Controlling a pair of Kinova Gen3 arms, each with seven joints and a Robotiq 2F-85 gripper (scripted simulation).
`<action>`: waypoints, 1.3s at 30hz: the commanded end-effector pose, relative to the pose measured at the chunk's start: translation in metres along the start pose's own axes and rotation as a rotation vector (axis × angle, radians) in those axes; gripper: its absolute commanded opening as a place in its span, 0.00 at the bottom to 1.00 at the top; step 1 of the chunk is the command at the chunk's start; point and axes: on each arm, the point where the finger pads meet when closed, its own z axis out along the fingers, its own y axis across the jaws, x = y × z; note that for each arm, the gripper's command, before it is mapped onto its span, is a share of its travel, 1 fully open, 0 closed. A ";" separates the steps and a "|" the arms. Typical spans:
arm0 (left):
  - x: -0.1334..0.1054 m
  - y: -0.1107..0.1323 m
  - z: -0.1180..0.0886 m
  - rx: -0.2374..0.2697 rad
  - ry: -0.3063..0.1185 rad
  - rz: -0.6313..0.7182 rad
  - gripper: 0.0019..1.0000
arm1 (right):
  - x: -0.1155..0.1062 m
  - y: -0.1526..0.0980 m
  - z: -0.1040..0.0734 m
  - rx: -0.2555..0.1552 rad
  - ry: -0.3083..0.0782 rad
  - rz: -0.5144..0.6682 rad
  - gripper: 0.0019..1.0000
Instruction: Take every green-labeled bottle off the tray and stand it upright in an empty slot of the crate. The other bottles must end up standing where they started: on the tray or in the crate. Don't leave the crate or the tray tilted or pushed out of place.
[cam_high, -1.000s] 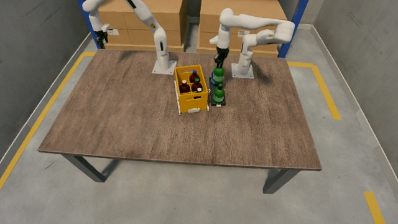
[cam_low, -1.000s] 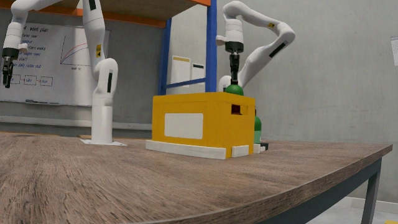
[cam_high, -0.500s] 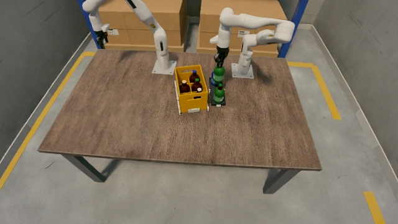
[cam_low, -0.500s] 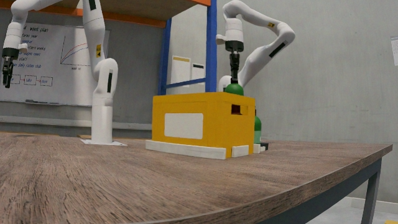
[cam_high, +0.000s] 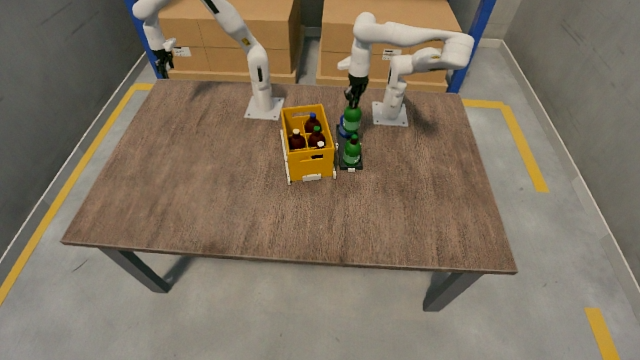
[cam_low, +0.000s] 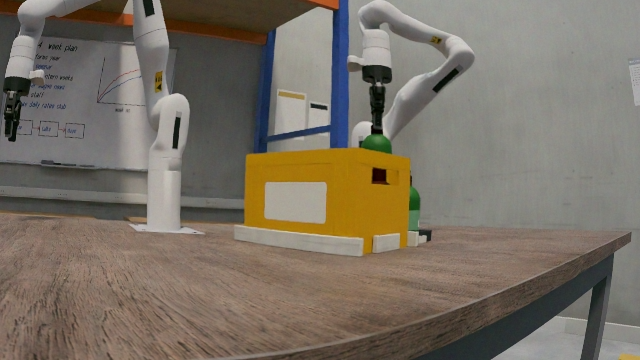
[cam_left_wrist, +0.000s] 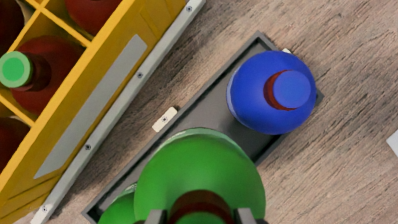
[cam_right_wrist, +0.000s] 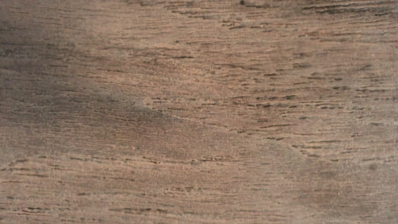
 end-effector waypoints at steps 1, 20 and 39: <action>0.000 0.001 -0.004 0.000 -0.002 0.004 0.36 | 0.003 -0.002 -0.001 0.005 0.005 0.007 1.00; 0.000 0.001 -0.004 0.000 -0.002 0.004 0.36 | 0.003 -0.002 -0.001 0.005 0.005 0.007 1.00; 0.000 0.001 -0.010 0.000 -0.001 0.004 0.36 | 0.003 -0.002 -0.001 0.005 0.005 0.007 1.00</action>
